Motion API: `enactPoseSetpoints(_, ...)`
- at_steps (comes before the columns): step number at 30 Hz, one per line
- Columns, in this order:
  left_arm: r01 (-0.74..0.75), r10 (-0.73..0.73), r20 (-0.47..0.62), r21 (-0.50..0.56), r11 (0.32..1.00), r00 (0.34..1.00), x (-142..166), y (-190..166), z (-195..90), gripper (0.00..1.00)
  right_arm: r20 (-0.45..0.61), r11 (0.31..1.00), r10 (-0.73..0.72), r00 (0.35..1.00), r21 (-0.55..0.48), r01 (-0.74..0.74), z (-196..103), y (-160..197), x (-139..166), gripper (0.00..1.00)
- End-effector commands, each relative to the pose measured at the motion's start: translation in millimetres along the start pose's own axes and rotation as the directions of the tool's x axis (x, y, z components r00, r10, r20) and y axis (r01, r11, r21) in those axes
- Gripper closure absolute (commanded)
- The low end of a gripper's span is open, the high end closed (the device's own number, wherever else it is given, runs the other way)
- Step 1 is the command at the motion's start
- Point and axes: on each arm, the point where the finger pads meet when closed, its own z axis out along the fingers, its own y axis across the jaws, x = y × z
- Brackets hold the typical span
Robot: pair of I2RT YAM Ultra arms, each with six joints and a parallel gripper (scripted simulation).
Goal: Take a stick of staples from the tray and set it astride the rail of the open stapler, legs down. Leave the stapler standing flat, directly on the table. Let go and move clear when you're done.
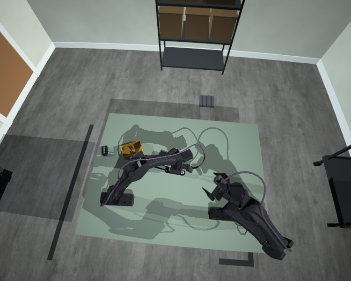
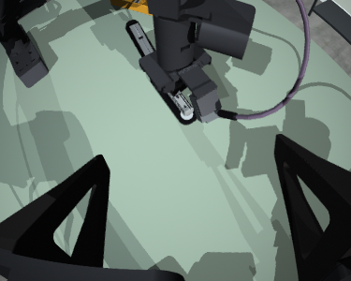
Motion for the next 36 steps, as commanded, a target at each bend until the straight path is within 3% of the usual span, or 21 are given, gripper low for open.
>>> enactPoseSetpoints(1,0.001,-0.001,0.014,-0.002,1.000,1.000,-3,2,-5,0.94,0.027,1.000,0.000,1.000,0.006,0.000,-5,-1,-4,0.00)
enactPoseSetpoints(31,0.005,-0.006,0.022,0.003,1.000,1.000,-5,0,4,0.94,0.027,1.000,0.000,1.000,0.006,0.000,-5,-1,-4,0.00)
enactPoseSetpoints(36,0.000,0.000,0.018,0.006,1.000,1.000,-2,3,-7,0.94,0.027,1.000,0.000,1.000,0.006,0.000,-5,-1,-4,0.00)
